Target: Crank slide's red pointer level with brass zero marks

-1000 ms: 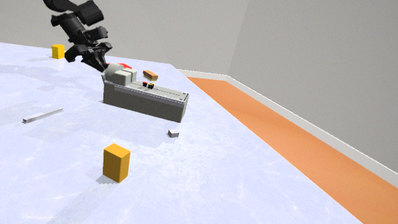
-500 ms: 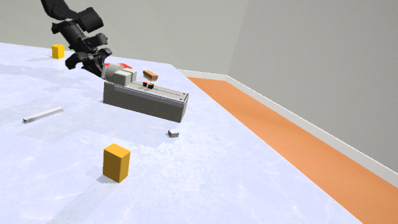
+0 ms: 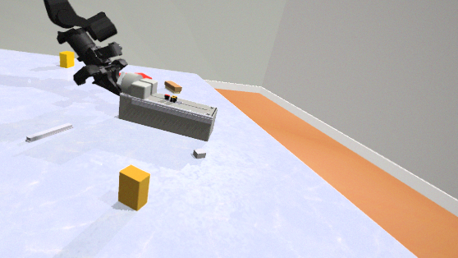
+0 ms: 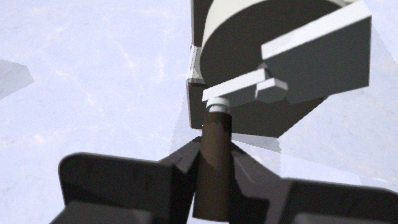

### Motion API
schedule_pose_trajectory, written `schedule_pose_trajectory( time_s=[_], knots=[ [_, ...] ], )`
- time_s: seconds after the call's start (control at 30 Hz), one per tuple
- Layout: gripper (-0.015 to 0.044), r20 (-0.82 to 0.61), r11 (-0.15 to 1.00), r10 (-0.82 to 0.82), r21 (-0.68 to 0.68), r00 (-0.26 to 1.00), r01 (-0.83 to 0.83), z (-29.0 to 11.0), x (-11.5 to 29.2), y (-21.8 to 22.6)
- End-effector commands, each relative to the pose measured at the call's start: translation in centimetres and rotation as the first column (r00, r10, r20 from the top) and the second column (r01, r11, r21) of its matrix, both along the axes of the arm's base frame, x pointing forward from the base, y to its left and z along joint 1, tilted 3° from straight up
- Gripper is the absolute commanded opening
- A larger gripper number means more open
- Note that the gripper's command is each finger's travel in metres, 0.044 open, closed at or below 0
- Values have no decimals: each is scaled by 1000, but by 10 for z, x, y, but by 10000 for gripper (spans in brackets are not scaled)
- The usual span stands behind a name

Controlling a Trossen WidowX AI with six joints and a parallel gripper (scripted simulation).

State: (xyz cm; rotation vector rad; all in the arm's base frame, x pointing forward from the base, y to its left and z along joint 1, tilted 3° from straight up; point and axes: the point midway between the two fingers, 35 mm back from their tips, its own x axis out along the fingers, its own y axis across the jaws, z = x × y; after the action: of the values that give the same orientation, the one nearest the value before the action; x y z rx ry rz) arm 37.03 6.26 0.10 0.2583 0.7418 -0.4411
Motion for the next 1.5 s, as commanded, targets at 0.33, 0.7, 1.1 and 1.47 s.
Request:
schedule_pose_trajectory(
  time_s=[0.33, 0.7, 1.1, 1.47],
  knots=[
    [0, -19, 1000, 0, -3, 1000, 0, -11, -5, -9],
    [0, -19, 1000, 0, -3, 1000, 0, -12, -7, -12],
    [0, -19, 1000, 0, -3, 1000, 0, -13, -8, -15],
    [0, -19, 1000, 0, -3, 1000, 0, -14, -9, -17]
  ],
)
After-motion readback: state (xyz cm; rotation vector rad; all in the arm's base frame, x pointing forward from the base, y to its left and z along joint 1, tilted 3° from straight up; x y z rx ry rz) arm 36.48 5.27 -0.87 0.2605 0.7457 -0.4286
